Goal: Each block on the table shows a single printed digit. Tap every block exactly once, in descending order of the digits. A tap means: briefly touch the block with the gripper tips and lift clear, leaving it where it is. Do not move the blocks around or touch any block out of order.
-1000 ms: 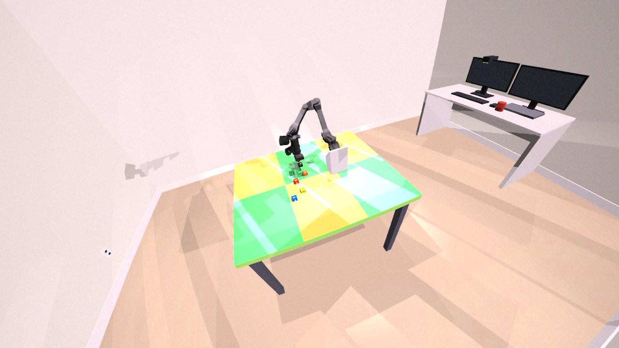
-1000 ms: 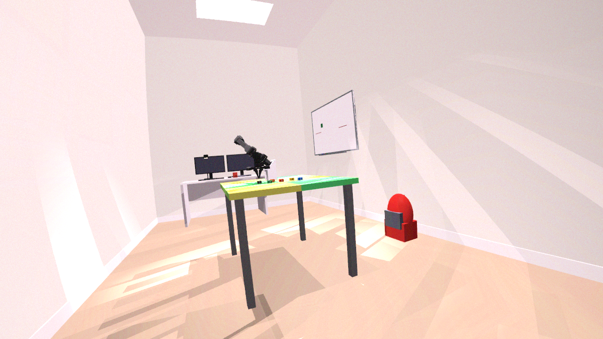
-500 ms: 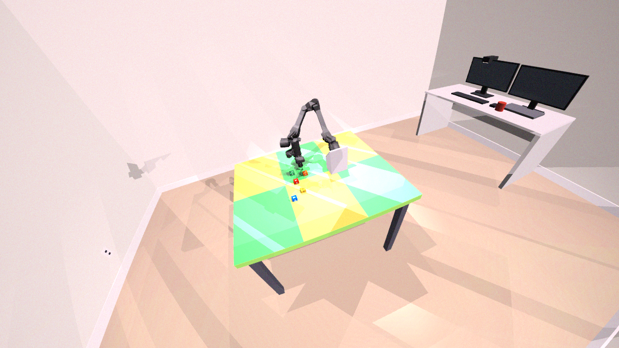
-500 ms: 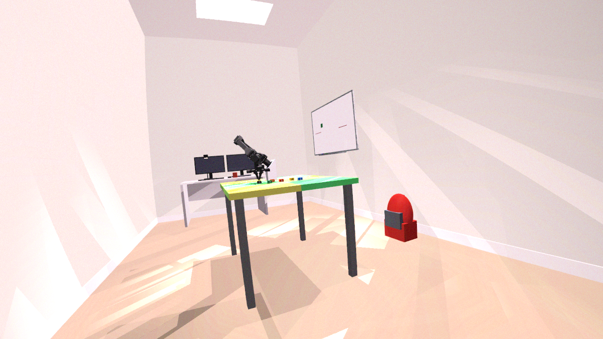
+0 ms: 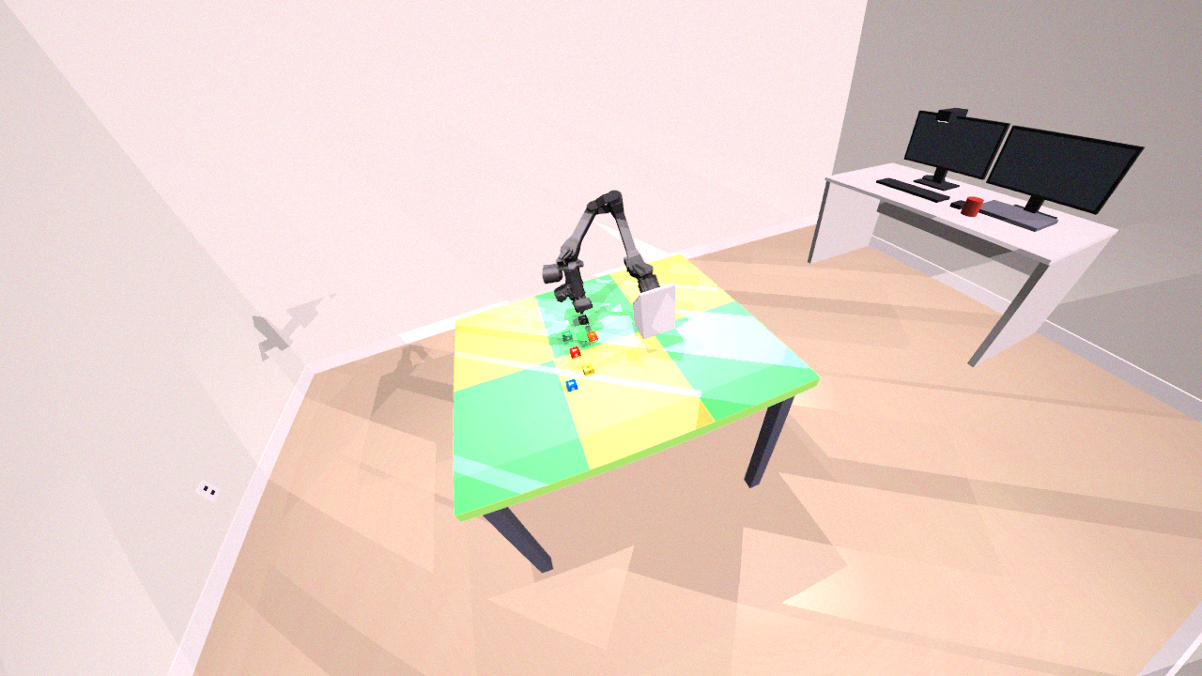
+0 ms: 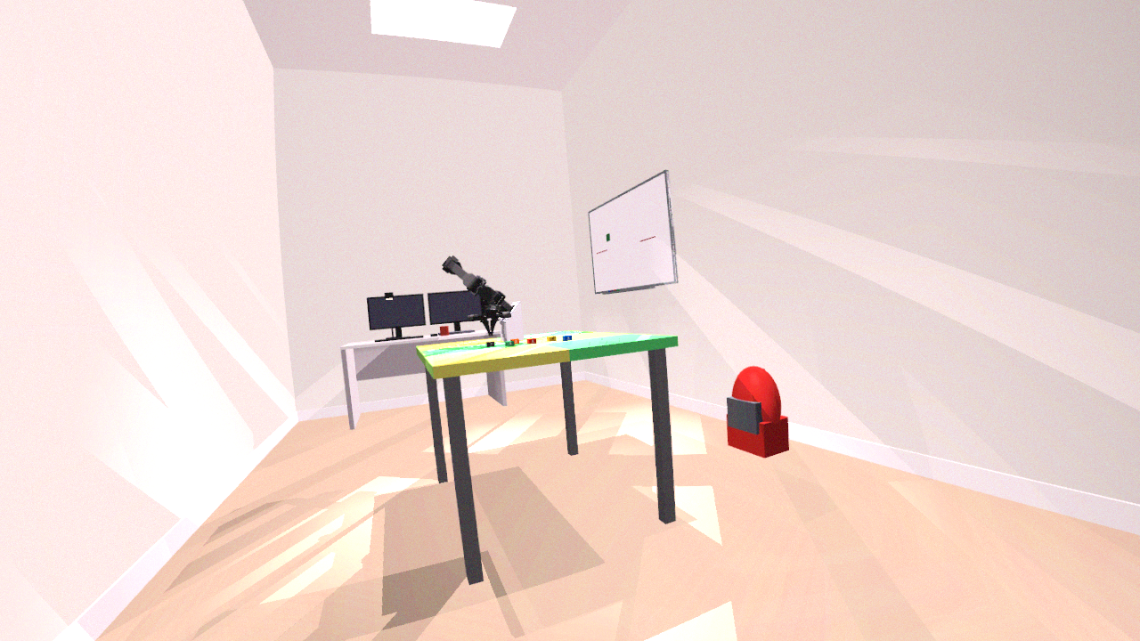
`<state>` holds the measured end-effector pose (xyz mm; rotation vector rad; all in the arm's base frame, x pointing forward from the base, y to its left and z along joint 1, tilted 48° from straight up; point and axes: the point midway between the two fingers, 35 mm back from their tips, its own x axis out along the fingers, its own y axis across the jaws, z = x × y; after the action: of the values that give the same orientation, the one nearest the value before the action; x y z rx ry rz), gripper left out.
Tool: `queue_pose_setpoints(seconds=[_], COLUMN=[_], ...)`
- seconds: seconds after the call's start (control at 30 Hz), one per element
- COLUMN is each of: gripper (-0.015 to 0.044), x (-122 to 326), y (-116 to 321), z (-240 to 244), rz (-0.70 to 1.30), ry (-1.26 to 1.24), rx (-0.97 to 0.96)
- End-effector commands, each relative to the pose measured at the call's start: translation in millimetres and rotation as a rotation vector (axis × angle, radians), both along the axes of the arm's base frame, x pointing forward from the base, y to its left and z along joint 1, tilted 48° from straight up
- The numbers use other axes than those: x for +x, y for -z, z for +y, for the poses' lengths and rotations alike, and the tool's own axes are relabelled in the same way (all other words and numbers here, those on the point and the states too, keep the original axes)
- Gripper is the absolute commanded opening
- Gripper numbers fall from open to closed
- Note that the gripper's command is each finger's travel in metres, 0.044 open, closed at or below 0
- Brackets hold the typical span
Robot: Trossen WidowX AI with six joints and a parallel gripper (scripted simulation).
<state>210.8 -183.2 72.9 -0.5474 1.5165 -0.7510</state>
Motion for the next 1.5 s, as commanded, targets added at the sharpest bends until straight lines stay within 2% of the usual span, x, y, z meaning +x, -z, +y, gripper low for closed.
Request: queue_pose_setpoints(seconds=[0.0, 0.13, 0.43, 0.83, 1.03, 1.2, 1.37, 1.47], gripper=[0.0020, 0.0020, 0.0020, 0.0020, 0.0020, 0.0020, 0.0020, 0.0020], x=[8, 9, 11, 80, 94, 95, 90, 88], y=[-22, -54, -54, 33, 70, 73, 119, 125], z=[22, 55, 59, 134, 164, 163, 113, 105], rz=[-0.017, -0.015, -0.015, -0.010, -0.021, -0.021, -0.022, -0.021], ry=[-0.002, -0.002, -0.003, -0.007, -0.002, -0.002, -0.003, -0.002], rx=[-0.001, -0.006, -0.003, 0.026, 0.002, 0.002, 0.000, -0.003])
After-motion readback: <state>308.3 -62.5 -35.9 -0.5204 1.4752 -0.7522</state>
